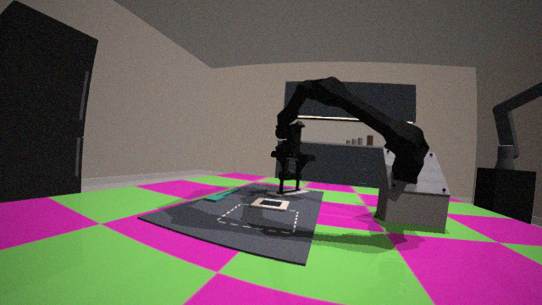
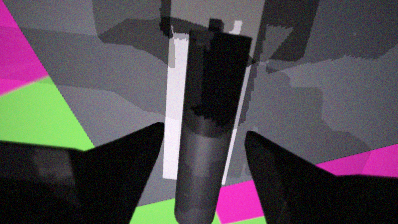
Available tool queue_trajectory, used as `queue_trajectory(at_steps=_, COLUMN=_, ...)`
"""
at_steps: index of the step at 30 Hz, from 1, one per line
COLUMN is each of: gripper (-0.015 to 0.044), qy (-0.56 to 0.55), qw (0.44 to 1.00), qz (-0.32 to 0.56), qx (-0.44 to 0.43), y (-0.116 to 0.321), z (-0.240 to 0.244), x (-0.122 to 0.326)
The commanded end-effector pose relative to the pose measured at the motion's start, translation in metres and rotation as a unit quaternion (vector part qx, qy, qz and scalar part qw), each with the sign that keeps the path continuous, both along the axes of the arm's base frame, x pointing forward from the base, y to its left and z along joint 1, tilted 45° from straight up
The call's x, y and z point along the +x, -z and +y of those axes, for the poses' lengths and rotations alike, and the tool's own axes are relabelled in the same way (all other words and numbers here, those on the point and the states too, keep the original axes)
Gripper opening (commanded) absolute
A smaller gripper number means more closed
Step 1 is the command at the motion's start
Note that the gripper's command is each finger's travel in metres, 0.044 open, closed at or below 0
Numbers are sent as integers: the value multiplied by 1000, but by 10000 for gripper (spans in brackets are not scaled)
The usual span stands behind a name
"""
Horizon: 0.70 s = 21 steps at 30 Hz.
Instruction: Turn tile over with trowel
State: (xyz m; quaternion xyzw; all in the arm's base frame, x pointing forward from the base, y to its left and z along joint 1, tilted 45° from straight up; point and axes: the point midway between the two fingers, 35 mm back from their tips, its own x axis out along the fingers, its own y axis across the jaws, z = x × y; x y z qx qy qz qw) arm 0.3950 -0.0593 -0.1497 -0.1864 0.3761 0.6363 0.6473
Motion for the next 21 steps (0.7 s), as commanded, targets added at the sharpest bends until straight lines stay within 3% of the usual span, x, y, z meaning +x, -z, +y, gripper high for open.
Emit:
queue_trajectory(at_steps=1, gripper=270, qy=-2, qw=1000, qz=-2, qx=0, y=-1, z=-2, x=0)
queue_trajectory(at_steps=6, gripper=270, qy=-14, qw=1000, qz=-12, qx=1, y=-33, z=-31, x=1)
queue_trajectory(at_steps=21, gripper=300, qy=18, qw=1000, qz=0, qx=-6, y=-37, z=-40, x=3)
